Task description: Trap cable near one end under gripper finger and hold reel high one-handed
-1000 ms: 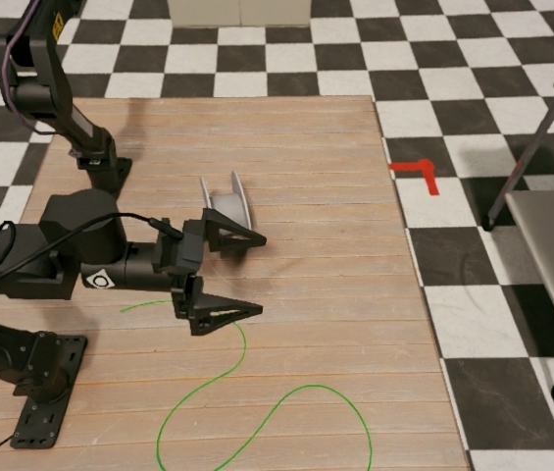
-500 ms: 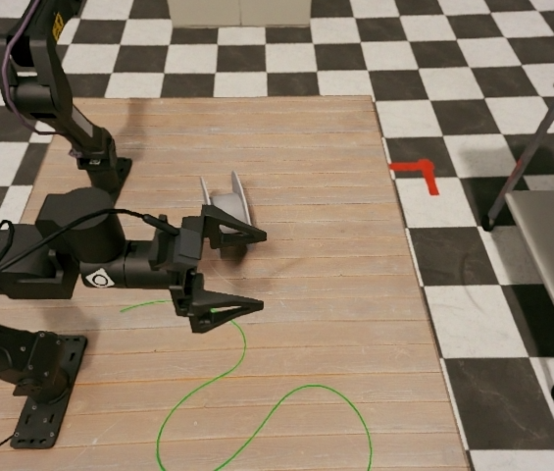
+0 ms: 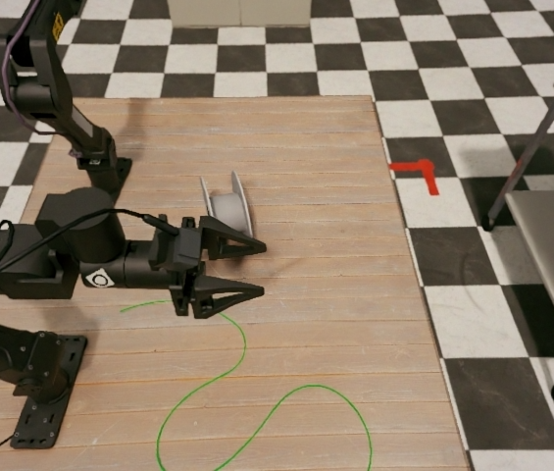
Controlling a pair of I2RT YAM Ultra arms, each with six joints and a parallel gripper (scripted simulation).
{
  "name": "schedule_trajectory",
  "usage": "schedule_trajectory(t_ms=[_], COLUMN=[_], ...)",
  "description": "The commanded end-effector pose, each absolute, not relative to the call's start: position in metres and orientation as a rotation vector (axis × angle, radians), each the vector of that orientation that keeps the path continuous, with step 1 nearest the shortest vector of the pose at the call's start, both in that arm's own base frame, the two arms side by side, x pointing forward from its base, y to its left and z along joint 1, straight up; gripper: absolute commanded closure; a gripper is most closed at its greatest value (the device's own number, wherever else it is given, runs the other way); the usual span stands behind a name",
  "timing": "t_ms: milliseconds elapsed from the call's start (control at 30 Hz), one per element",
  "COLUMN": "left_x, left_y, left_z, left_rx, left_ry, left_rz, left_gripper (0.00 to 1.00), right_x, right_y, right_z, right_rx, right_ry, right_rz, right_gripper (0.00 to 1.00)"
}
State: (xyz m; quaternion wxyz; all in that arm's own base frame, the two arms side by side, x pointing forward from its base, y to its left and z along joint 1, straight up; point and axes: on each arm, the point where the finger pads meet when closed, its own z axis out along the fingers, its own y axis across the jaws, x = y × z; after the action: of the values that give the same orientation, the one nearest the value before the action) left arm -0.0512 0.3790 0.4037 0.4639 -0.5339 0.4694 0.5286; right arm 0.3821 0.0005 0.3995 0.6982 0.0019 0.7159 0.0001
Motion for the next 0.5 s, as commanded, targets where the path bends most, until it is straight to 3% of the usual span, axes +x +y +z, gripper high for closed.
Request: schedule_trajectory(t_ms=[0, 133, 333, 467], left_x=[-0.050, -0.050, -0.050, -0.050], left_y=[0.379, 0.379, 0.379, 0.379], left_z=[0.400, 0.400, 0.400, 0.400], left_rx=[-1.317, -1.317, -1.317, -1.317], left_ry=[1.149, 1.149, 1.149, 1.149], left_rz=[1.296, 1.296, 1.296, 1.296], left_gripper=[0.00, 0.00, 0.00, 0.00], right_x=[0.384, 0.384, 0.383, 0.379], right_y=[0.003, 0.003, 0.015, 0.057], right_z=[0.408, 0.408, 0.408, 0.408], right_rx=[-0.014, -0.014, -0.037, -0.123], right_ry=[1.564, 1.564, 1.564, 1.561], right_rz=[0.003, 0.003, 0.026, 0.112], right_gripper=[0.47, 0.70, 0.70, 0.70])
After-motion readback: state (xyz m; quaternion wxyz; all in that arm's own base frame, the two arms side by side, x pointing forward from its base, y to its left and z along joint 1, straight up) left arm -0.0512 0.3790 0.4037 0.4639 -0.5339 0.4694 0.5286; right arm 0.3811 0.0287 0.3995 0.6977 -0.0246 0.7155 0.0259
